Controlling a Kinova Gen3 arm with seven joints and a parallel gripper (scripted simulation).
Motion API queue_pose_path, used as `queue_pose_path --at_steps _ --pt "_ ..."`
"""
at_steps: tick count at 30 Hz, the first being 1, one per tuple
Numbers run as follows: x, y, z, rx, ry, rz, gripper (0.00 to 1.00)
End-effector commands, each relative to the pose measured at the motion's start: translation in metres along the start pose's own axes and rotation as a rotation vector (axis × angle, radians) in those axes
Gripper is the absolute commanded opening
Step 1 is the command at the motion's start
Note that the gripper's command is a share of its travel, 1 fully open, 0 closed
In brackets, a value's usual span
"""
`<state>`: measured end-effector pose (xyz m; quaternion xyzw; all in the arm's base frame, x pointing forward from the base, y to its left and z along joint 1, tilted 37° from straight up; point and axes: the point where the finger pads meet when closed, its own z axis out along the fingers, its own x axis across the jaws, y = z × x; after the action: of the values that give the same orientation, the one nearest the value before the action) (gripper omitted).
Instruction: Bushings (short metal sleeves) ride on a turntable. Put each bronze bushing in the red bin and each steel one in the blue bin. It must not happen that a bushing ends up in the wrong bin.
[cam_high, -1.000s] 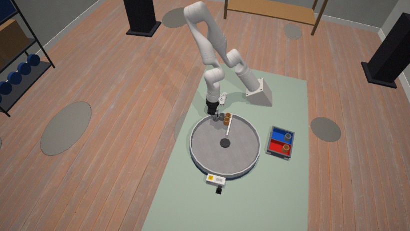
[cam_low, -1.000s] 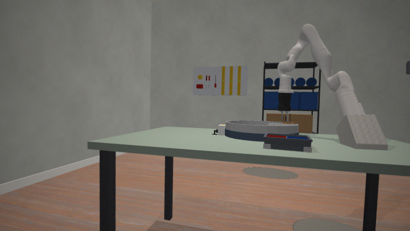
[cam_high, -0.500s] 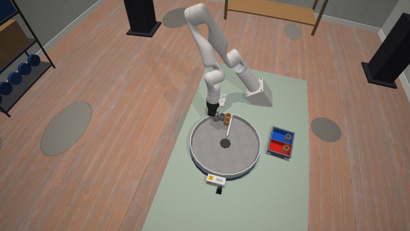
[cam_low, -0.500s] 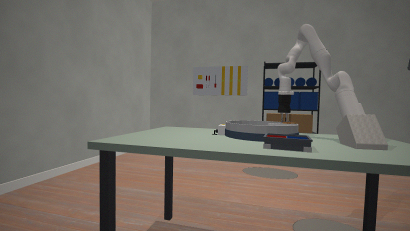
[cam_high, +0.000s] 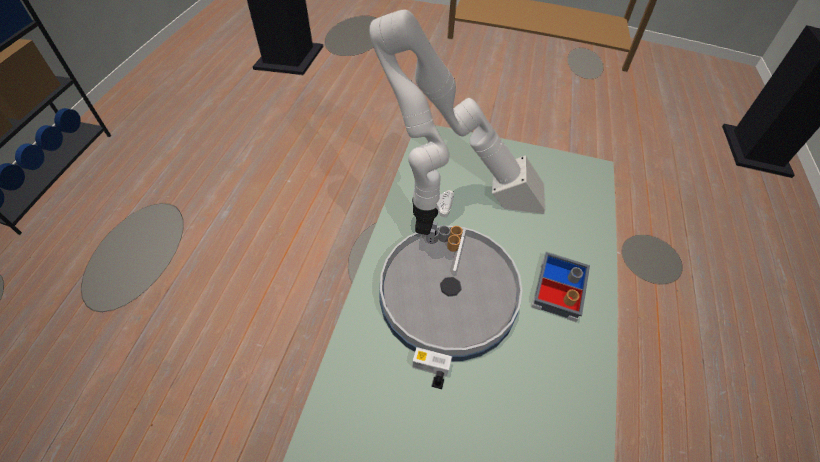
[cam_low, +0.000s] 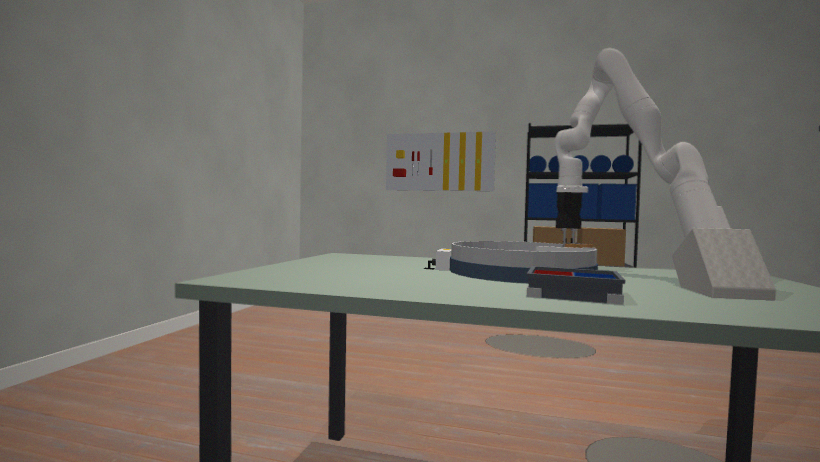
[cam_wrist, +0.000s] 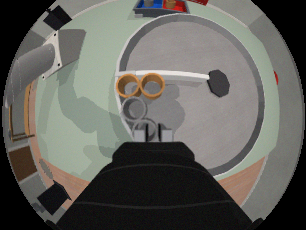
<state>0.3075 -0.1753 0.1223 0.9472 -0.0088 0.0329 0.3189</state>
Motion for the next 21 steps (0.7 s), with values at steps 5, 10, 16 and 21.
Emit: queue_pose_path --at_steps 5,10,16,21 --pt "0.0000 -0.0001 0.0001 0.000 0.000 0.000 0.00" --pt "0.0000 -0.0001 0.0001 0.000 0.000 0.000 0.00" --pt "0.0027 -0.0001 -0.0004 0.000 0.005 0.000 0.00" --pt "0.0027 -0.0001 -0.0004 0.000 0.005 0.000 0.00"
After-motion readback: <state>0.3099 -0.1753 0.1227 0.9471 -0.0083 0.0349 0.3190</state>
